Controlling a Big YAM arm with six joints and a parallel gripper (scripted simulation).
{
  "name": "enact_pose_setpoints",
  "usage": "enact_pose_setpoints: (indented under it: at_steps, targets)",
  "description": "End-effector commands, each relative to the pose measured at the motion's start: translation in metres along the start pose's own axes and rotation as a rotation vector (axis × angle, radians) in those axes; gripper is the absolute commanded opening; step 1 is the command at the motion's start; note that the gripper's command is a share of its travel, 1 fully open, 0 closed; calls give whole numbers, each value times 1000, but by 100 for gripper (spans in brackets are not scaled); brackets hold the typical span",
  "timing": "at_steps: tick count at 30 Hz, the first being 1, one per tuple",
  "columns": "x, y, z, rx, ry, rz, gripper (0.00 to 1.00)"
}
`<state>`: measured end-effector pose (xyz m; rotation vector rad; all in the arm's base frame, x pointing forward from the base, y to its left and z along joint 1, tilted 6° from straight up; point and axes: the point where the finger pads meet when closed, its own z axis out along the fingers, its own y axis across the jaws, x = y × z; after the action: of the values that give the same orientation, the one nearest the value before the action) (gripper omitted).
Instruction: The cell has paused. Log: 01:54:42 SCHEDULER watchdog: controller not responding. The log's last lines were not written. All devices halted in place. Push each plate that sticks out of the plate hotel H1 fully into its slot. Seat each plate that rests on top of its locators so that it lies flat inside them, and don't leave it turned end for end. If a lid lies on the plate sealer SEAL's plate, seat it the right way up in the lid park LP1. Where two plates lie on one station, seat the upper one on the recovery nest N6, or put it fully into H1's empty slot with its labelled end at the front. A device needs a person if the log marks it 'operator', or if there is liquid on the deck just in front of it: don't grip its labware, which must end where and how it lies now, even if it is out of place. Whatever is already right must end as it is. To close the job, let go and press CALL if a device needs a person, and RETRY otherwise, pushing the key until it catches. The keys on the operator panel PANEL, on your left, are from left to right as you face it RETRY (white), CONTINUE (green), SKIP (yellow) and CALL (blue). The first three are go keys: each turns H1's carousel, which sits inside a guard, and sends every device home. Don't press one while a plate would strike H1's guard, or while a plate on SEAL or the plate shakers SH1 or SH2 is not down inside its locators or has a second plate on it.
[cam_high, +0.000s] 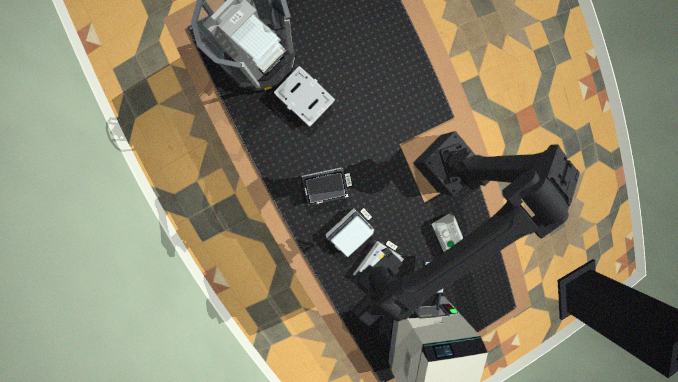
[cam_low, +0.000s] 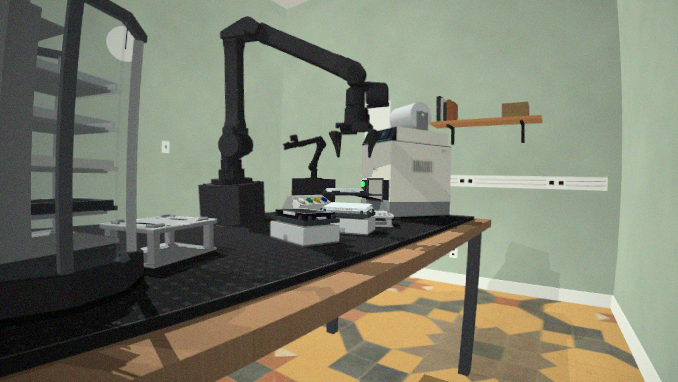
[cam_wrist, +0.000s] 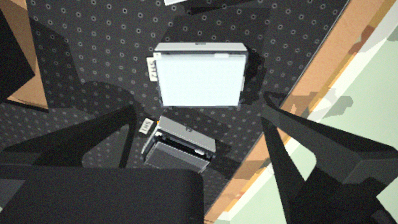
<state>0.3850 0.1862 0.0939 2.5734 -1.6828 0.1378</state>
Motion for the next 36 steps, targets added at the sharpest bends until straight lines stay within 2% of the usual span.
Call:
enact_pose_setpoints:
  at_steps: [1,7,9,12,13,14,24,25,27,36]
  targets:
    - [4,-4,12,4,-2,2,100]
    - [3,-4,28,4,-1,-1,100]
    - [5,-5,28,17,-2,3,100]
    - [4,-5,31,16,-2,3,100]
    - [-1,-14,22,49,-5,-3,100]
    - [-1,-4,40,8,-2,-8,100]
    - [1,-4,68,4,-1,-4,100]
    - [2,-4,68,10,-2,-2,100]
    - [0,-15,56,37,-3,4,100]
    - [0,-15,56,37,-3,4,100]
